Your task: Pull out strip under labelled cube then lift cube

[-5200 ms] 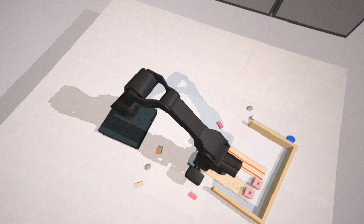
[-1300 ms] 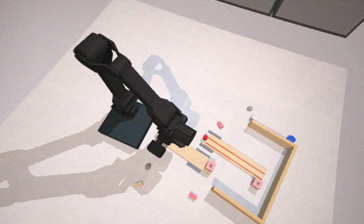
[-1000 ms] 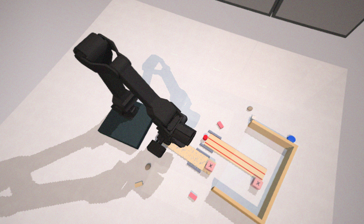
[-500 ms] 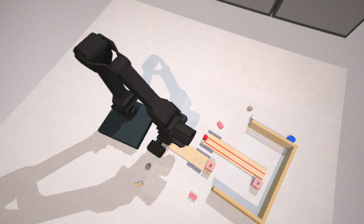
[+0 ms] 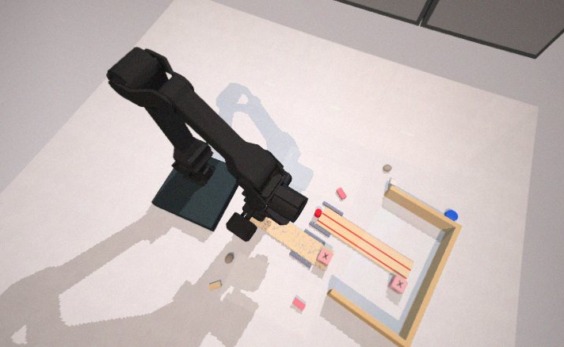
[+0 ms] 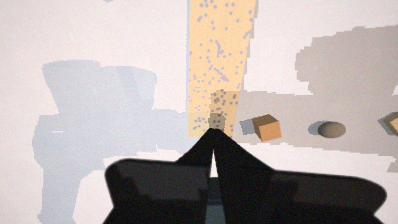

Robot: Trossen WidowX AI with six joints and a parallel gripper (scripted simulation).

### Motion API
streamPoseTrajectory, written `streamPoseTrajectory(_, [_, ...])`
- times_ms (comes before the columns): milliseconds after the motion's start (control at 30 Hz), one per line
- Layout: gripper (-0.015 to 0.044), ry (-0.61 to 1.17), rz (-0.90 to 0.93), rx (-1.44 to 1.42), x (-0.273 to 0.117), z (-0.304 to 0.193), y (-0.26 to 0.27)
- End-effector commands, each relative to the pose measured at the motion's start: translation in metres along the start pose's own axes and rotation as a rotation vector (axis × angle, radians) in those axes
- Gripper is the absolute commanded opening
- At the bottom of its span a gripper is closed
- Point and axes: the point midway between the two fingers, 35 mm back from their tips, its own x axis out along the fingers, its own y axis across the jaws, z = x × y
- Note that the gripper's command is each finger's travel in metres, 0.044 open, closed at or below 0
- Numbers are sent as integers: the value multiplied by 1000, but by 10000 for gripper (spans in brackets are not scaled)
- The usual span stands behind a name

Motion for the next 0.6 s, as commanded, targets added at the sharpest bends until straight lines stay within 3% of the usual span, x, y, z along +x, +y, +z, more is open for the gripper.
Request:
streamPoseTrajectory(0, [53, 5, 0, -23, -4, 6, 0])
streamPoseTrajectory(467, [420, 1, 0, -79, -7, 55, -1])
streamPoseTrajectory(567, [440, 0, 0, -79, -8, 65, -1])
